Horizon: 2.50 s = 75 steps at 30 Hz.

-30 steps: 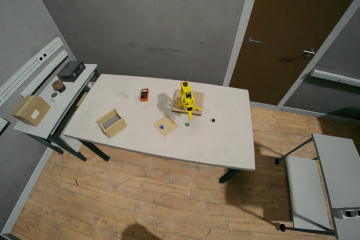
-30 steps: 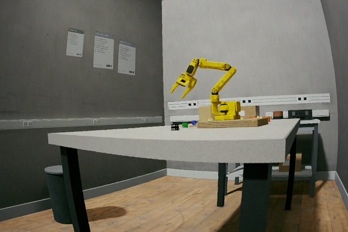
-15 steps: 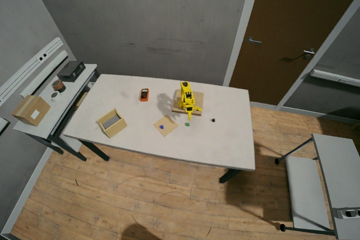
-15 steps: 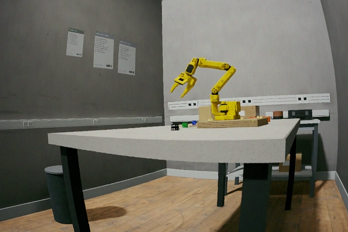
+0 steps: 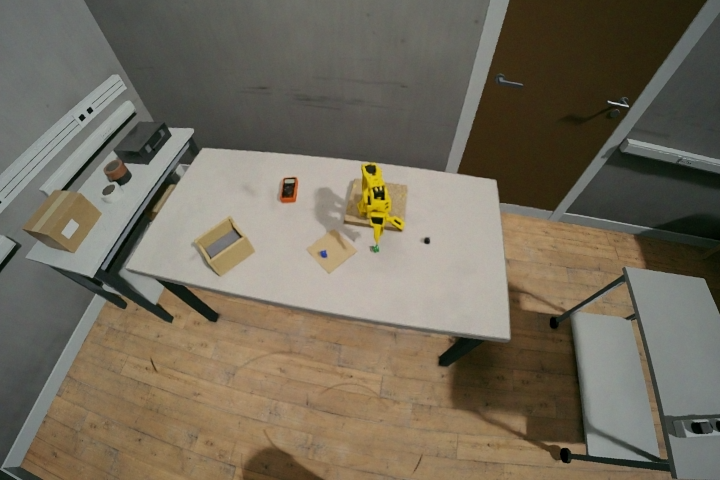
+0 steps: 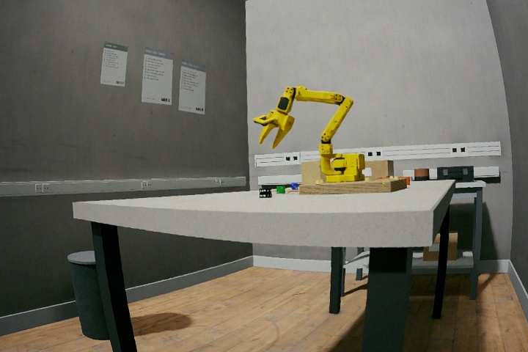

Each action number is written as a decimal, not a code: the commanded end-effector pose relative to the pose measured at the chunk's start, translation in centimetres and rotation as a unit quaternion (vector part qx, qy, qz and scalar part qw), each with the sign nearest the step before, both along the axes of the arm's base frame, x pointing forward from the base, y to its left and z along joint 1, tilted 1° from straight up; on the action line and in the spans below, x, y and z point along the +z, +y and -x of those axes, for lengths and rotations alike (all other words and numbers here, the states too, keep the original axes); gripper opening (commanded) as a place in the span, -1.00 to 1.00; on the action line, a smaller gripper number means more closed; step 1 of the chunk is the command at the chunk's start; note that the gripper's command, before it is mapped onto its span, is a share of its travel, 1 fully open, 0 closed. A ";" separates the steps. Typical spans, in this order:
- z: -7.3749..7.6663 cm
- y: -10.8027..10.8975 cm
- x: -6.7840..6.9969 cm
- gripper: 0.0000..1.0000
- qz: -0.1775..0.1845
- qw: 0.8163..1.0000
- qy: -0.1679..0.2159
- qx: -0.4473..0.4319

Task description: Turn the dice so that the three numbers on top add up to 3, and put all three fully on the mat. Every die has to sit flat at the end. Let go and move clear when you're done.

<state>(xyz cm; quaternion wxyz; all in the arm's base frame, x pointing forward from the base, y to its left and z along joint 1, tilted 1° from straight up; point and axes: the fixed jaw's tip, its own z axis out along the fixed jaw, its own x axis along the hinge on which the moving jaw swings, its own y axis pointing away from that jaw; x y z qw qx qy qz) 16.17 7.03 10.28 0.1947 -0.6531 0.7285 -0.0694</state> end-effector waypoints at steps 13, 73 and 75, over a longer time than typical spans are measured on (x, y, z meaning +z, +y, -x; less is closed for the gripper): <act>-0.4 1.2 -0.3 -0.44 -0.063 0.957 0.105 -0.262; 1.2 1.1 -7.5 -0.44 0.082 0.802 0.276 -0.523; 1.5 0.9 -8.1 -0.44 0.098 0.797 0.285 -0.524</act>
